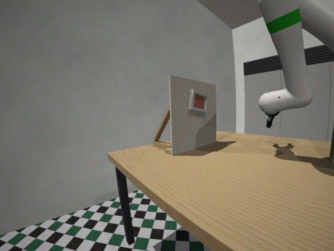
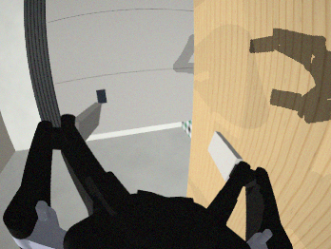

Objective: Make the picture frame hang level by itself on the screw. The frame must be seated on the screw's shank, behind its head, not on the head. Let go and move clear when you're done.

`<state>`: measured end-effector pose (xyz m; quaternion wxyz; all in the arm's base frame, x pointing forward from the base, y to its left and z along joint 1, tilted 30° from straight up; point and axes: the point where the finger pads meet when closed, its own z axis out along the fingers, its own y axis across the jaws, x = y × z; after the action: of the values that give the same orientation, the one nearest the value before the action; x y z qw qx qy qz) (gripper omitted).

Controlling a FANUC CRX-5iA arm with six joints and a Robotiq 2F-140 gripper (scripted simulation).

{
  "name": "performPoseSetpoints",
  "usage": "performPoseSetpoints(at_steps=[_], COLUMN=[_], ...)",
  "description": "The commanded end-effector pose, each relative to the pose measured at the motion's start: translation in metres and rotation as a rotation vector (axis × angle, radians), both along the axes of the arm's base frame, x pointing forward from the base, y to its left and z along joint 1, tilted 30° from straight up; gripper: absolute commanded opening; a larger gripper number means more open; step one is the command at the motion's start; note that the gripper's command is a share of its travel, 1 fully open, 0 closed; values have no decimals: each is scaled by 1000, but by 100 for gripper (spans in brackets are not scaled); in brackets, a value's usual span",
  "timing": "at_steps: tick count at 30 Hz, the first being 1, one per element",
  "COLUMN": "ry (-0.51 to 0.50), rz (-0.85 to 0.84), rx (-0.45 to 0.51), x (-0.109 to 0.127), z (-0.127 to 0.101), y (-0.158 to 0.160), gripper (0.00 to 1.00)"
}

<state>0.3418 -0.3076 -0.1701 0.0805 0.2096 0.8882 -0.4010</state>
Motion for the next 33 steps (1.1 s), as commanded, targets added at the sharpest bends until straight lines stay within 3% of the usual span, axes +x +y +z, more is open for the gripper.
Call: performPoseSetpoints(at_steps=[1, 9, 21, 27, 33], ry=[-40, -163, -170, -225, -230], rz=[-100, -282, -290, -357, -362], rx=[95, 307, 318, 408, 416], x=[-2, 17, 19, 31, 32], z=[-14, -38, -38, -45, -46], y=[15, 61, 64, 88, 90], gripper=[100, 100, 100, 100, 100])
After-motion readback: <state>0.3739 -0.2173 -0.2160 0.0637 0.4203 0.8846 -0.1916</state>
